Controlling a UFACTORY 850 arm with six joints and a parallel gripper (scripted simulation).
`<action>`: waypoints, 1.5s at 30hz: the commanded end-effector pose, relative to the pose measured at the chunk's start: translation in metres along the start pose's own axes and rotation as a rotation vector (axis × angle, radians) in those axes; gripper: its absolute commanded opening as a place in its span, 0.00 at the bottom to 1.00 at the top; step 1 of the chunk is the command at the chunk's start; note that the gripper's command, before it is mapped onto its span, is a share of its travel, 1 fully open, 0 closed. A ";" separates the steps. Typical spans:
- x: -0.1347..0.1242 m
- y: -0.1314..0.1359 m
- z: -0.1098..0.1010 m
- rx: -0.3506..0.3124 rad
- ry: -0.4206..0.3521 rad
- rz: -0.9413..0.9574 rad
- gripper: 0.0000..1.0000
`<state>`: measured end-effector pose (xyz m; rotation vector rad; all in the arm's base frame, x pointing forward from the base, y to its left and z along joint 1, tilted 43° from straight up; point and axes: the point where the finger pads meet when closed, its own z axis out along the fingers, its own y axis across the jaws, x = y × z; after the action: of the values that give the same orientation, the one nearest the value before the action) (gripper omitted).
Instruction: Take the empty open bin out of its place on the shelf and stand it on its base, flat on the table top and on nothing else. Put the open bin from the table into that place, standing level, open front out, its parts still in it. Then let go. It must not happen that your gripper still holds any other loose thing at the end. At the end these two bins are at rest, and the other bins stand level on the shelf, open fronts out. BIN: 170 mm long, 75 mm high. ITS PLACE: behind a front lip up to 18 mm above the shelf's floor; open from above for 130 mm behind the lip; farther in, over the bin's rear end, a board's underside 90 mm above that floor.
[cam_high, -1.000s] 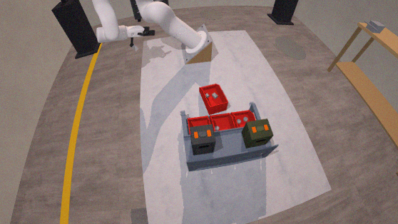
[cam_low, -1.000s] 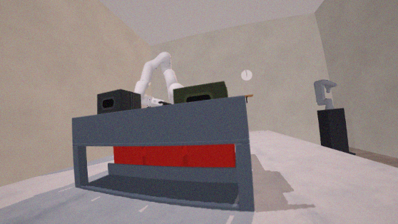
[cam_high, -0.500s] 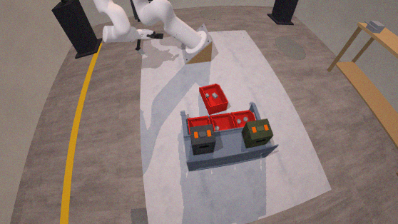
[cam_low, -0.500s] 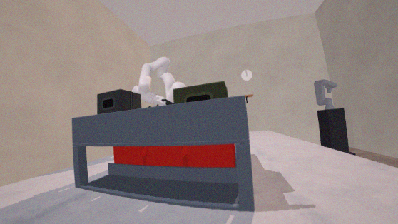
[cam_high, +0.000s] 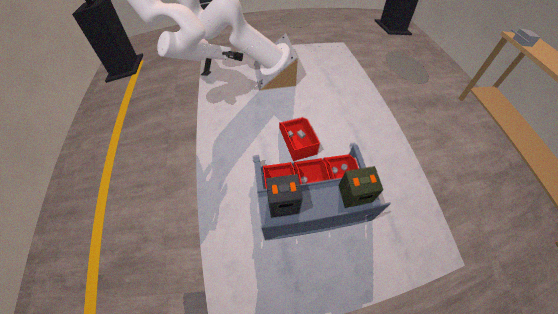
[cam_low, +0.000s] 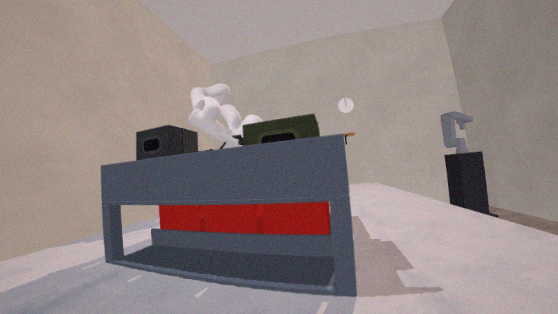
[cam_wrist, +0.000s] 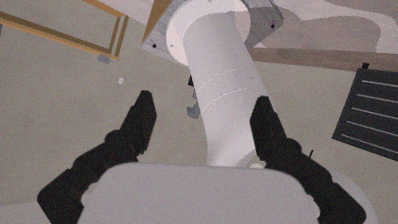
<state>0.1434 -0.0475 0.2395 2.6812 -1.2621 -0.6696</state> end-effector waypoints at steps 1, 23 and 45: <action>0.015 -0.031 0.008 -0.065 0.060 -0.057 1.00; 0.060 -0.149 0.037 -0.269 0.294 -0.303 1.00; 0.104 -0.261 0.065 -0.465 0.517 -0.538 1.00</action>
<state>0.3432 0.0435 0.0851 2.5545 -0.2846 -0.2589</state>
